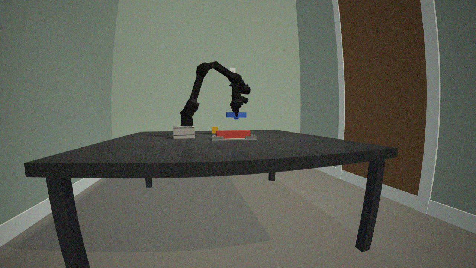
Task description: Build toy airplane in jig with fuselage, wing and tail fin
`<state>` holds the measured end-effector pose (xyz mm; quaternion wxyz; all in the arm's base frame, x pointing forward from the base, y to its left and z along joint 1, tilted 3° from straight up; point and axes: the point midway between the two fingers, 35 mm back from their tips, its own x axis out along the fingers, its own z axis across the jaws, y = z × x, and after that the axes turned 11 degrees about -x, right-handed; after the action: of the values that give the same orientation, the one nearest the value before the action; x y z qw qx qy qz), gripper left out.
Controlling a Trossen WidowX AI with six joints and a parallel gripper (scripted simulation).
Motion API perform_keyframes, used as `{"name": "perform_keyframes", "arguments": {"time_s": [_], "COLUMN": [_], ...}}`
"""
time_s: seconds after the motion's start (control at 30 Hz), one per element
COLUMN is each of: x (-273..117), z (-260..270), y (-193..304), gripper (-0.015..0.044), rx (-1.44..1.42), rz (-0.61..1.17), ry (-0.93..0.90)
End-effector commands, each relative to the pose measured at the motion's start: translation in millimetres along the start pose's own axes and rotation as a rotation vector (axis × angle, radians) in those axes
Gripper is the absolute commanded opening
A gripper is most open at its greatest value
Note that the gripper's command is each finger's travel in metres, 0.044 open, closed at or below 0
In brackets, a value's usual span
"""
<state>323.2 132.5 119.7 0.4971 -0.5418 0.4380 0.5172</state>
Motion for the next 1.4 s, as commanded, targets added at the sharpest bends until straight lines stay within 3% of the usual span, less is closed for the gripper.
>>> {"name": "perform_keyframes", "arguments": {"time_s": [0.0, 0.3, 1.37], "x": [-17, -24, -7], "z": [-1, -7, -110], "y": [2, 3, 8], "gripper": [0.0, 0.0, 0.0], "rx": [0.004, 0.03, 0.589], "rz": [-0.002, 0.002, -0.002], "ry": [0.005, 0.009, 0.024]}}
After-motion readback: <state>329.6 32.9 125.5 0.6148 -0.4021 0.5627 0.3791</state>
